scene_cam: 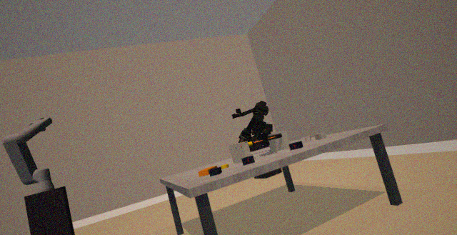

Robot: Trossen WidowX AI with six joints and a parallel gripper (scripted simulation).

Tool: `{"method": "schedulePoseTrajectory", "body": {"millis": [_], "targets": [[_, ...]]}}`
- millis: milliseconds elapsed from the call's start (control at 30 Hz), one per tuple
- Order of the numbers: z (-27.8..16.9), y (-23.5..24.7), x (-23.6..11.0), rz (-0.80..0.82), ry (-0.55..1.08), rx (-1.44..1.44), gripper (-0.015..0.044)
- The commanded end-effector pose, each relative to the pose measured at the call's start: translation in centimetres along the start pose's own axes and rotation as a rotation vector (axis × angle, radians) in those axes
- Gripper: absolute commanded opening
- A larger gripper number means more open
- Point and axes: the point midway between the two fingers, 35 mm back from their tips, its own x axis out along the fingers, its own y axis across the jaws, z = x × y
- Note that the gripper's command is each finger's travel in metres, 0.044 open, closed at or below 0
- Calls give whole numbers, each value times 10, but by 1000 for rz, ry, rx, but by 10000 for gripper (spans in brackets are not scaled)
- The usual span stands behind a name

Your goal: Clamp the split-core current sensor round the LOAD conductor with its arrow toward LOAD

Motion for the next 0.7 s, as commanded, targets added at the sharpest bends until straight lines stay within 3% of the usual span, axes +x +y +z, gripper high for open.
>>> {"method": "schedulePoseTrajectory", "body": {"millis": [0,333,667], "targets": [[0,0,0,0,0,-1,259],[0,0,0,0,0,-1,259],[0,0,0,0,0,0,192]]}}
